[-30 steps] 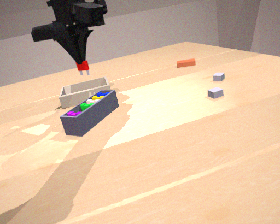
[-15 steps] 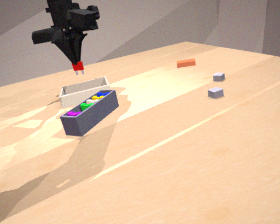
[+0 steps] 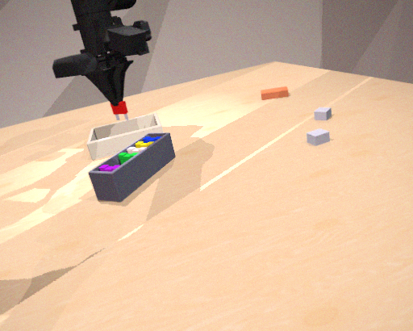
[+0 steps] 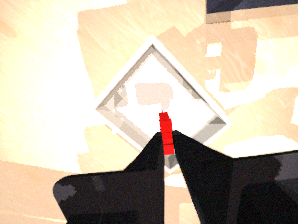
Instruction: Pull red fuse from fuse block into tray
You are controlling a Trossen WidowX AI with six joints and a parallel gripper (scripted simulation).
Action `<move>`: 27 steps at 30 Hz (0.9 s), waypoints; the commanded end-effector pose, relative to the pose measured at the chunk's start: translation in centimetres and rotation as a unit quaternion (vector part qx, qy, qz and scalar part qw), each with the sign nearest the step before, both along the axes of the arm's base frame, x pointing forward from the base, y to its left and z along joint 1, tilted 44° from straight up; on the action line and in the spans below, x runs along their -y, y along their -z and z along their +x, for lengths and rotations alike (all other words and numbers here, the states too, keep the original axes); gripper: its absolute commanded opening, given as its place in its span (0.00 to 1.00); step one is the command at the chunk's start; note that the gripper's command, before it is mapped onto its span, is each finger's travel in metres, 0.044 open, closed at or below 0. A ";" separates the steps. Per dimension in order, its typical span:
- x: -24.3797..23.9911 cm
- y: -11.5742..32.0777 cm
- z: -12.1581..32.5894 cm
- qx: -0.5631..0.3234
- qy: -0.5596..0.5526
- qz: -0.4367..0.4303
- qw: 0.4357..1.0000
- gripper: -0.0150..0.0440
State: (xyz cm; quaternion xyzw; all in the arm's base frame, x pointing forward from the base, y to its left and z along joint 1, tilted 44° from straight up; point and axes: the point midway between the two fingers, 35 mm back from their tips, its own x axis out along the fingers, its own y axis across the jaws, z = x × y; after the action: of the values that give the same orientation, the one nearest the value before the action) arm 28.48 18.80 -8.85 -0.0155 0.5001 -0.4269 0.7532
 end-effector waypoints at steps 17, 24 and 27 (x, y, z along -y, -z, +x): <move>1.0 1.0 0.2 0.000 0.000 0.000 1.000 0.61; -0.7 -0.8 -0.2 0.000 -0.002 -0.001 1.000 0.81; -1.4 -1.7 -0.4 0.000 -0.003 -0.002 1.000 0.81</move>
State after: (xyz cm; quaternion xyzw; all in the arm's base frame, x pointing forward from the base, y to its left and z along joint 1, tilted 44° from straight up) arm 28.21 19.06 -8.24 -0.0248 0.5003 -0.4318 0.7501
